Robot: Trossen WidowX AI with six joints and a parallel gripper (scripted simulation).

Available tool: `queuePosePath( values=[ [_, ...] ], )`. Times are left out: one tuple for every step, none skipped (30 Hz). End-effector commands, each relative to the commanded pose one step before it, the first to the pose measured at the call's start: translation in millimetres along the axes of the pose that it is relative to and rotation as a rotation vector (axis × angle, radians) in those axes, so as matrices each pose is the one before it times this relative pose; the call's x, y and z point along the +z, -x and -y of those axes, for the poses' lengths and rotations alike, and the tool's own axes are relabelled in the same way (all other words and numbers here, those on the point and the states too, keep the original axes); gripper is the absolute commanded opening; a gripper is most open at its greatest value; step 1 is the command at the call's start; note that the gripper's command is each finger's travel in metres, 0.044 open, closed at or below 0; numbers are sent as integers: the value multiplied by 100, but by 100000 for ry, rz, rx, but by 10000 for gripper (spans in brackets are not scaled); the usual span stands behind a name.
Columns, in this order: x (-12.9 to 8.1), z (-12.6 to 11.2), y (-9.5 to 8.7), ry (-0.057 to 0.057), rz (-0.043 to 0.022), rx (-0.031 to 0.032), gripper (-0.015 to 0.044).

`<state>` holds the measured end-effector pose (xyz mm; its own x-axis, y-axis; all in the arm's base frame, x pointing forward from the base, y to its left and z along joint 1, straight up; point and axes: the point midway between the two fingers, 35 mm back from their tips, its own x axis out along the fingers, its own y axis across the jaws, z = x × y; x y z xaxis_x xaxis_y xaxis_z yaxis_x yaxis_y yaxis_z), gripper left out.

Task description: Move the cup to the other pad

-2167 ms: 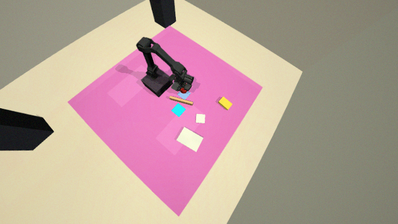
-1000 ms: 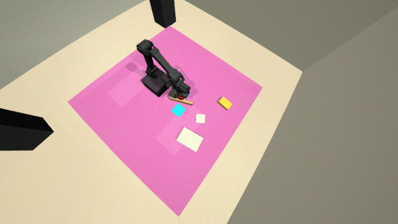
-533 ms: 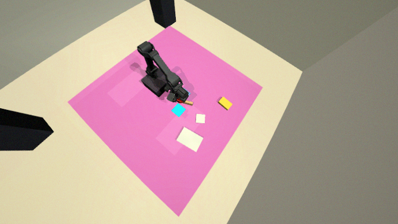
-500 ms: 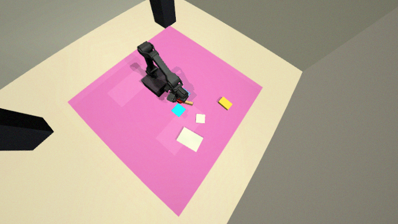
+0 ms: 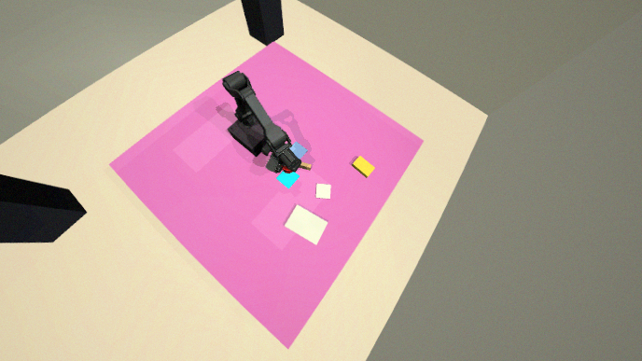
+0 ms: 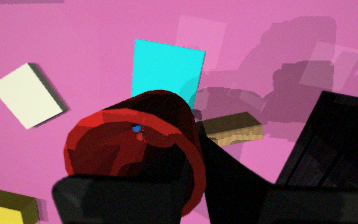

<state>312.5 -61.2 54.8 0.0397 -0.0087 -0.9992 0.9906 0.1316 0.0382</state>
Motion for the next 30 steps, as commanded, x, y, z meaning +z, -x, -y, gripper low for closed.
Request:
queuePosePath(
  values=[
    [927, -210, -314, 348, -757, -804, 0],
    [266, -49, -10, 1, 23, 4, 0],
    [268, -46, -11, 1, 23, 3, 0],
    [268, -44, -11, 1, 23, 3, 0],
    [216, -33, -9, 0, 18, 2, 0],
    [-2, -1, -26, 0, 0, 0, 0],
    [-2, -2, -55, 0, 0, 0, 0],
    [0, -3, -85, 0, 0, 0, 0],
    [3, -4, -115, 0, 0, 0, 0],
    [6, -3, -137, 0, 0, 0, 0],
    [7, -4, -160, 0, 0, 0, 0],
    [9, -7, -177, 0, 0, 0, 0],
    [10, -10, -189, 0, 0, 0, 0],
    [12, -13, -202, 0, 1, 0, 0],
    [14, -13, -197, 0, 1, 0, 0],
    [14, -14, -192, 0, 1, 0, 0],
    [14, -14, -189, 0, 1, 0, 0],
    [13, -14, -187, 0, 1, 0, 0],
    [13, -12, -187, 0, 1, 0, 0],
    [12, -11, -188, 0, 1, 0, 0],
    [11, -9, -189, 0, 1, 0, 0],
    [11, -8, -190, 0, 0, 0, 0],
    [10, -7, -191, 0, 0, 0, 0],
    [9, -6, -191, 0, 0, 0, 0],
    [8, -5, -191, 0, 0, 0, 0],
    [8, -4, -191, 0, 0, -1, 0],
    [7, -3, -191, 0, 0, -1, 0],
    [6, -2, -190, 0, 0, -1, 0],
    [5, -1, -190, 0, 0, -1, 0],
    [4, 0, -190, 0, 0, -1, 0]
  ],
)
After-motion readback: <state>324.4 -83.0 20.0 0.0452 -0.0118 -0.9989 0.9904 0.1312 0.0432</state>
